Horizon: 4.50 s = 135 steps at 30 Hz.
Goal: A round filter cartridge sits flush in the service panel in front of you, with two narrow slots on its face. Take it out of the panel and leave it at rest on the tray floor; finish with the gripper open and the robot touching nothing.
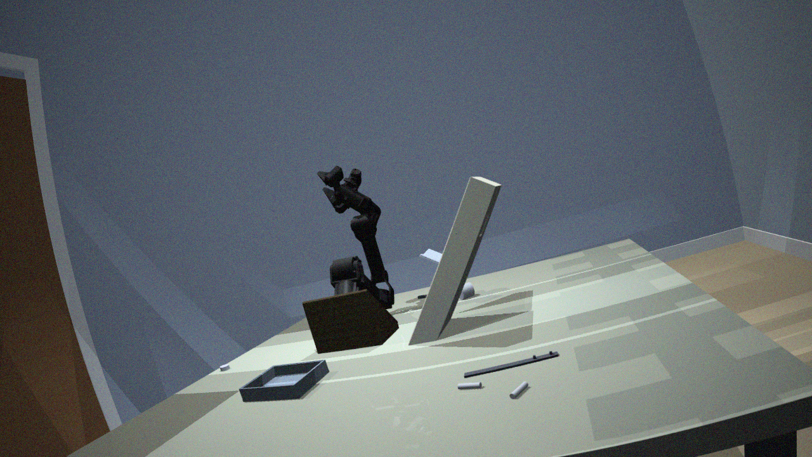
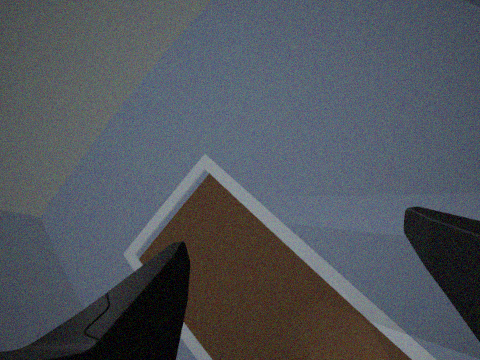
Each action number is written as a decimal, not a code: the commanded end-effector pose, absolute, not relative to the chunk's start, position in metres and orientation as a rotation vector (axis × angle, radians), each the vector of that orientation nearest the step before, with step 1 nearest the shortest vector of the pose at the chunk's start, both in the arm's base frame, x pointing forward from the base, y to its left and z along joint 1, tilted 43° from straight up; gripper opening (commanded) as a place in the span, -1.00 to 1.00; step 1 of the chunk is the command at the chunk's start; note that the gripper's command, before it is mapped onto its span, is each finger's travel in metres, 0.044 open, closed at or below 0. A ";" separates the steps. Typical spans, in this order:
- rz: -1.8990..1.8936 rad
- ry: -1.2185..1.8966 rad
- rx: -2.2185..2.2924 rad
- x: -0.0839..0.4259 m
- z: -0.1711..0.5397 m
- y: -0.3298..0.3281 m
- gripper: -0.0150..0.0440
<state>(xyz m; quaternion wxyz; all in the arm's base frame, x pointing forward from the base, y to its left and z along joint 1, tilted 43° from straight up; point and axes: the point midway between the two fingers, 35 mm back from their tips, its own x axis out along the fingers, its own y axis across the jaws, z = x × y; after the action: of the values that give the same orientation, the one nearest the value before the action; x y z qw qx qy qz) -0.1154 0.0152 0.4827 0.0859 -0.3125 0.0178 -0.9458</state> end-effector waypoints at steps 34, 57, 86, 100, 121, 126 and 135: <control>-0.610 1.084 -1.602 0.114 0.315 -0.295 -0.15; 0.542 0.134 -1.507 0.251 0.159 -0.182 -0.15; 0.547 0.137 -1.509 0.286 0.142 -0.173 -0.15; 0.539 0.132 -1.508 0.300 0.136 -0.167 -0.15; 0.539 0.132 -1.508 0.301 0.136 -0.167 -0.15; 0.539 0.132 -1.508 0.303 0.135 -0.167 -0.15; 0.539 0.132 -1.508 0.306 0.134 -0.166 -0.15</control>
<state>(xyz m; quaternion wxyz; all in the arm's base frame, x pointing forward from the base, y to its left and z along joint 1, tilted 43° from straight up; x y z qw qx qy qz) 0.3044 -0.1660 0.1351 0.6931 -0.6769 0.0570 0.2413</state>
